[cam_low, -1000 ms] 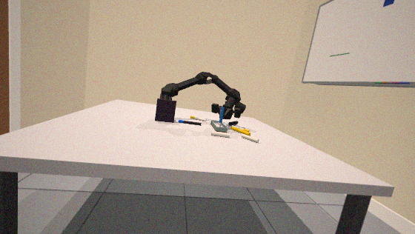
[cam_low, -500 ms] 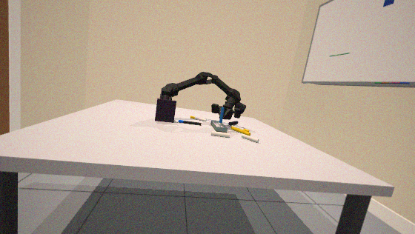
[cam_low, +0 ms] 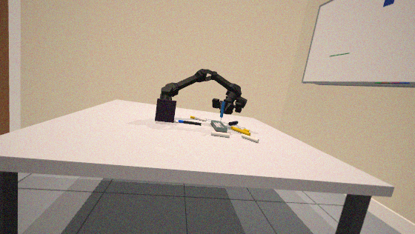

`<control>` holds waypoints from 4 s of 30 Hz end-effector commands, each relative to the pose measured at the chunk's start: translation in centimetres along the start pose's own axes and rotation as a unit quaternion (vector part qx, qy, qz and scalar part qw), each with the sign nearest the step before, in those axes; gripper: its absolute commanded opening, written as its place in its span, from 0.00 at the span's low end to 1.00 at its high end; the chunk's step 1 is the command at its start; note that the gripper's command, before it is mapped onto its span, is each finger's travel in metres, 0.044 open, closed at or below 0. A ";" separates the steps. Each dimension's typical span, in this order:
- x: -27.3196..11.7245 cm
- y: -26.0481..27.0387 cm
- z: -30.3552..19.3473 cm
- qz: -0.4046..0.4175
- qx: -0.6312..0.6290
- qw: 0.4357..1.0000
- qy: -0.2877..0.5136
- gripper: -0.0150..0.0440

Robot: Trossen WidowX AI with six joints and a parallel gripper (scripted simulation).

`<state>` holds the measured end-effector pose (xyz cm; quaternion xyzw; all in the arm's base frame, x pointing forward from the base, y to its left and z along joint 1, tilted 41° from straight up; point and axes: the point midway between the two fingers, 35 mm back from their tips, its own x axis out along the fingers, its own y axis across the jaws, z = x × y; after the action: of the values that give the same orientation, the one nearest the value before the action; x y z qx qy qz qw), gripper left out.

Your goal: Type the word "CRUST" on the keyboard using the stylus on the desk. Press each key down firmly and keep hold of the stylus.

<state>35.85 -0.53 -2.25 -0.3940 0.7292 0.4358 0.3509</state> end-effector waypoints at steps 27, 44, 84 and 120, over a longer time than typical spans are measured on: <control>-0.9 1.0 2.2 -0.001 -0.006 1.000 0.004 0.25; -0.5 1.0 2.7 -0.001 -0.006 1.000 0.004 0.39; 0.0 1.0 3.5 -0.001 -0.007 1.000 0.004 0.39; -1.5 1.1 0.7 -0.001 -0.006 1.000 0.005 0.39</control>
<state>35.53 2.10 -2.28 -0.3957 0.7288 0.4396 0.3451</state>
